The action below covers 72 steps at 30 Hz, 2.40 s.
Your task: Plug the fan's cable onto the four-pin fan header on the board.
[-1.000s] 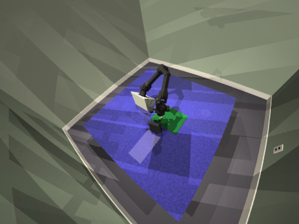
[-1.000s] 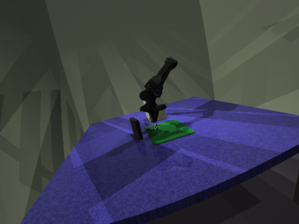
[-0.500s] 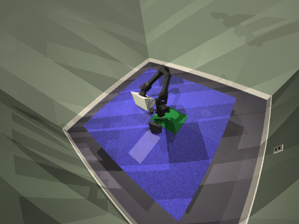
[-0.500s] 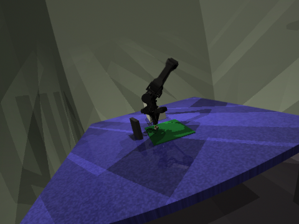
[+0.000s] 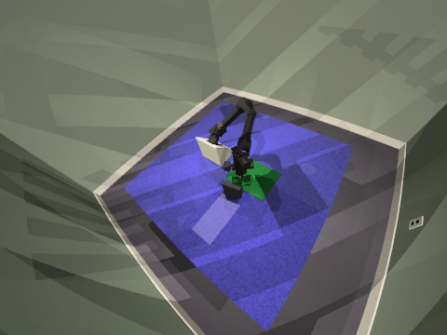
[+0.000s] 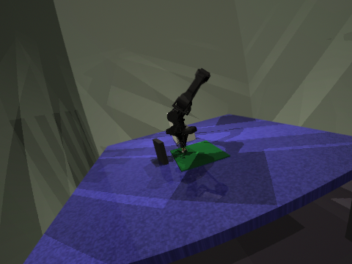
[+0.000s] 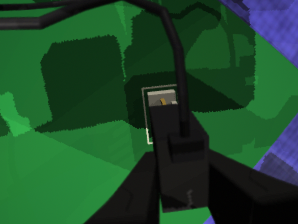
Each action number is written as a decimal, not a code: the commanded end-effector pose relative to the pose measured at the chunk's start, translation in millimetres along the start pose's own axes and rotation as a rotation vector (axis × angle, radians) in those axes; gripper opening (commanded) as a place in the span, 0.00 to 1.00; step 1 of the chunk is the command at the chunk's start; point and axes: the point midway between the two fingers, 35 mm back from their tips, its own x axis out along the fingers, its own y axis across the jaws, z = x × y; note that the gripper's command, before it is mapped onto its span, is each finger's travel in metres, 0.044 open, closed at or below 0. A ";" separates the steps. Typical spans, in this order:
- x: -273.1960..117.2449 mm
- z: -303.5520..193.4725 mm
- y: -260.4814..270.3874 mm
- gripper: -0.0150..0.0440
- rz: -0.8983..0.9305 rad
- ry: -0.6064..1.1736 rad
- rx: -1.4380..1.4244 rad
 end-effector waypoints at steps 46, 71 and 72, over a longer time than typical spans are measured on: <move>9.4 -0.1 0.8 0.25 0.004 0.001 0.006; 21.1 0.3 0.7 0.43 0.004 -0.002 0.000; 21.1 0.3 0.7 0.48 0.004 -0.002 0.000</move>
